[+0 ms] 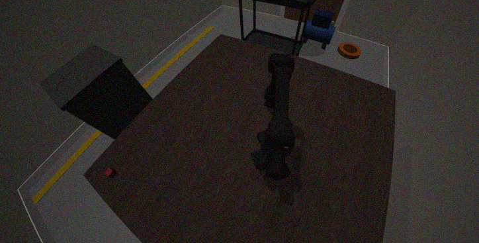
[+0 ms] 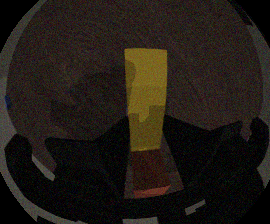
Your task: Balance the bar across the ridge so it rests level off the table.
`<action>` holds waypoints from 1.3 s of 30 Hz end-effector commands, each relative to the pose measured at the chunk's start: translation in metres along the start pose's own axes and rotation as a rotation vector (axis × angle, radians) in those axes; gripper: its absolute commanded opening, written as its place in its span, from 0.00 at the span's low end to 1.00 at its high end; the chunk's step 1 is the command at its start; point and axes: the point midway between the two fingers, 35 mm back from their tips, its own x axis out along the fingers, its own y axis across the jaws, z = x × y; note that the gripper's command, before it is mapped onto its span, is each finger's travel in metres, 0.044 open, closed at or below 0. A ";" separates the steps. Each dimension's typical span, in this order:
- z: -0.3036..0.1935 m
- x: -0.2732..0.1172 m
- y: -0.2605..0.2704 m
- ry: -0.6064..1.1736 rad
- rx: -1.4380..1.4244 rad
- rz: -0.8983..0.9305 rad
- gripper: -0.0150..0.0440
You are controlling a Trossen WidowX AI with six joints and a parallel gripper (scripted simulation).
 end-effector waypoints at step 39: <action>0.000 0.004 0.000 -0.001 -0.004 0.001 0.25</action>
